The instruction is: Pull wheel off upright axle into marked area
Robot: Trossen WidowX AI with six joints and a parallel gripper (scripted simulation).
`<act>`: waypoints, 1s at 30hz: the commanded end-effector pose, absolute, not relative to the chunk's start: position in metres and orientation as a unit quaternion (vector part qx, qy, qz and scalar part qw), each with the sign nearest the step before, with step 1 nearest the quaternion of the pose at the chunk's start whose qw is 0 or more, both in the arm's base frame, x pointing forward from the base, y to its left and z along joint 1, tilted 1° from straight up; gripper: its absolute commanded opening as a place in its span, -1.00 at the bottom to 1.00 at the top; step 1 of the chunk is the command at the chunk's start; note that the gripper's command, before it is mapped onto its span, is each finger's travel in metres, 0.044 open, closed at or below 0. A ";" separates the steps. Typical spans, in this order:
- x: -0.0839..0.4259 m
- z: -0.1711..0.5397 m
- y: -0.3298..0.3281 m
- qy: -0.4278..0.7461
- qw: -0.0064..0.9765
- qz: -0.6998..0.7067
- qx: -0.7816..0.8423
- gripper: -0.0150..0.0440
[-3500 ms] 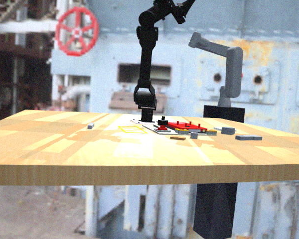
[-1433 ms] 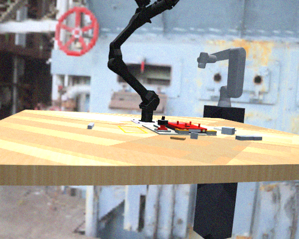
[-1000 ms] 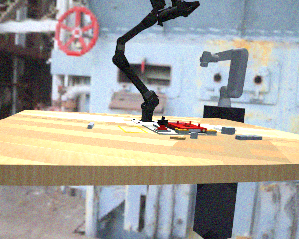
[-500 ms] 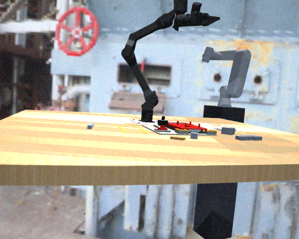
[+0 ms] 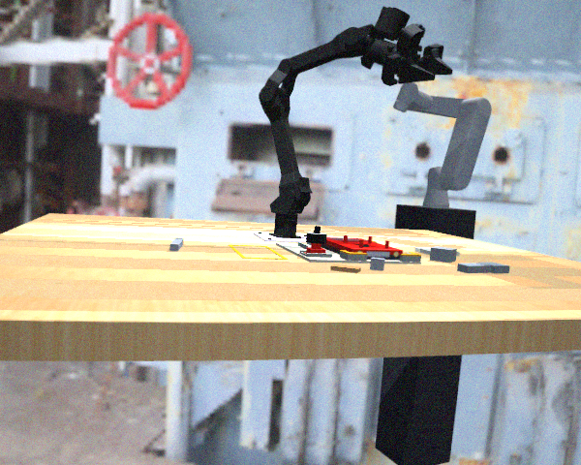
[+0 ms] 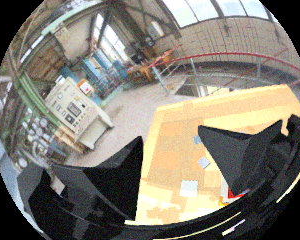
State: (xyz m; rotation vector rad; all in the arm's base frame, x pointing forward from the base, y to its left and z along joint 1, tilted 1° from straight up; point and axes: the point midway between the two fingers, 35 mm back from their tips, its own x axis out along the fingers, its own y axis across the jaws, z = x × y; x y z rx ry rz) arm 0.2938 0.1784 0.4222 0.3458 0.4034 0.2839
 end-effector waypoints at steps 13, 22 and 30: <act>0.369 0.328 0.098 0.336 0.901 -0.070 0.266 0.53; 0.384 0.275 0.038 0.393 0.840 -0.190 0.323 0.53; 0.385 0.231 -0.012 0.432 0.747 -0.304 0.404 0.53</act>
